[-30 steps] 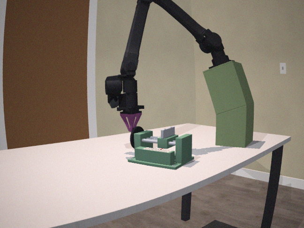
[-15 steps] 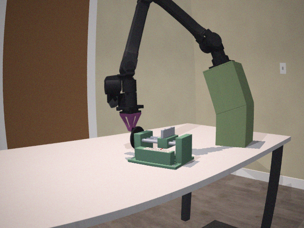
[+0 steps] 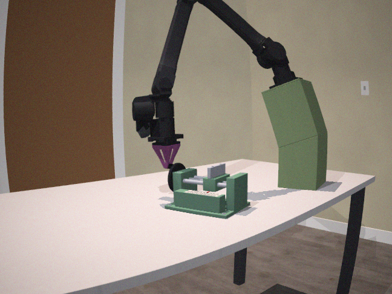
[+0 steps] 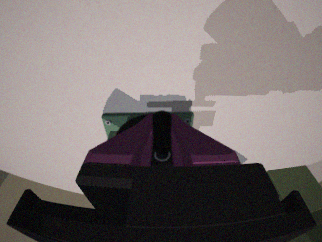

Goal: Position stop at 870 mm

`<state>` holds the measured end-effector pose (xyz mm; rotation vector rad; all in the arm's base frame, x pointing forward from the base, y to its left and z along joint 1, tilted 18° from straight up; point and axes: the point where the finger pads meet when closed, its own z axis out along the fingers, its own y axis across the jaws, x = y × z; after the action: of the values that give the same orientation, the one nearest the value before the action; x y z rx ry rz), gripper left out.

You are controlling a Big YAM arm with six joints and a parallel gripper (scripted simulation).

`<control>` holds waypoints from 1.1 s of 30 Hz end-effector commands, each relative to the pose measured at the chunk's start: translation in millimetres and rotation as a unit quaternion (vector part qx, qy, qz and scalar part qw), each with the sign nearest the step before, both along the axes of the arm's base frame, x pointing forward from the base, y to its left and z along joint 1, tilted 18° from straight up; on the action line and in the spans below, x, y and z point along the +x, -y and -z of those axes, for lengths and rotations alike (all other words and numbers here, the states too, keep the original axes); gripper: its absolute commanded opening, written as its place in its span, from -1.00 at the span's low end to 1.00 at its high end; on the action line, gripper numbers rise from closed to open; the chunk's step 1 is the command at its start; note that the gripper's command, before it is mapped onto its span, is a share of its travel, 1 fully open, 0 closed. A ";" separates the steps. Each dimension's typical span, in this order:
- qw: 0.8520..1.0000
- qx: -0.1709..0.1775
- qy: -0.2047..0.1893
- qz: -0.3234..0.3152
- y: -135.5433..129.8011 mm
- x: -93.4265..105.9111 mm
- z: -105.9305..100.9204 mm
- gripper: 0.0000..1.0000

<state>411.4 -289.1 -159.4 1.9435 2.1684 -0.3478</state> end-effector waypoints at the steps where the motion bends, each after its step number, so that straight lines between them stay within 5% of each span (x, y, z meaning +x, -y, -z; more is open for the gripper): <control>1: 0.999 -0.013 0.037 -0.012 -3.7 40.5 -32.1 -0.87; 6: 0.999 -0.012 0.035 -0.012 -4.6 44.9 -28.1 -0.87; 8: 1.000 -0.003 0.019 -0.012 -9.3 39.2 -8.4 -0.87; 33: 1.000 -0.006 0.024 -0.012 -7.4 59.0 1.5 -0.87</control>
<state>440.4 -287.3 -164.6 1.9319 2.1656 -0.3432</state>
